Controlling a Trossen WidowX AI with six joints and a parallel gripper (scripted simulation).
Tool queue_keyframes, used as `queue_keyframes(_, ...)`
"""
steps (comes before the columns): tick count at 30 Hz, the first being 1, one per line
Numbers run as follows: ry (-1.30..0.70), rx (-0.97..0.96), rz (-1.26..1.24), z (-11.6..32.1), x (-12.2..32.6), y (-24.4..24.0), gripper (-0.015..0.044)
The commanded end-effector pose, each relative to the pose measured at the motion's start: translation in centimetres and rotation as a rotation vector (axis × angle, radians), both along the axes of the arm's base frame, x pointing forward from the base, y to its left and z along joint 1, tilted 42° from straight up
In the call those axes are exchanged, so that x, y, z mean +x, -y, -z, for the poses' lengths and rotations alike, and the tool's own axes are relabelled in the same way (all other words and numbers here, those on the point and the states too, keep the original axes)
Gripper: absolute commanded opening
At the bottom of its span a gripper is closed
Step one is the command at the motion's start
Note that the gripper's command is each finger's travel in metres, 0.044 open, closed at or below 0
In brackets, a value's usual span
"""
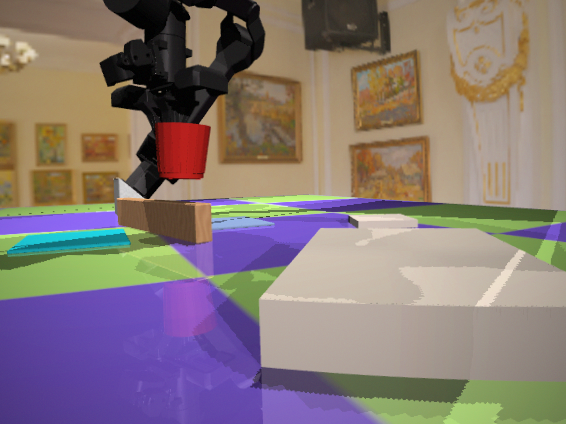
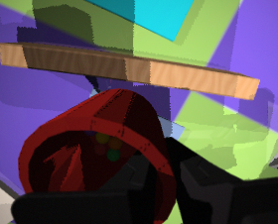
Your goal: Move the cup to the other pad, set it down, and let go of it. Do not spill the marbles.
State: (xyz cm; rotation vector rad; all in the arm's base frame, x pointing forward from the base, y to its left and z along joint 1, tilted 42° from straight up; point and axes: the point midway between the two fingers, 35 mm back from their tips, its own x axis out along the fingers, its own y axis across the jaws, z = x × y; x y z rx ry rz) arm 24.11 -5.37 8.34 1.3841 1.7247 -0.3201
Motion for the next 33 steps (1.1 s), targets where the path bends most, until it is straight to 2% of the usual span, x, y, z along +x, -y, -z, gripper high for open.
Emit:
queue_keyframes(1, 0.002, -0.002, -0.004, 0.6, 0.3, 0.7, 0.0000)
queue_keyframes(33, 0.003, -0.005, -0.004, 4.7, 1.8, 5.8, 0.0000)
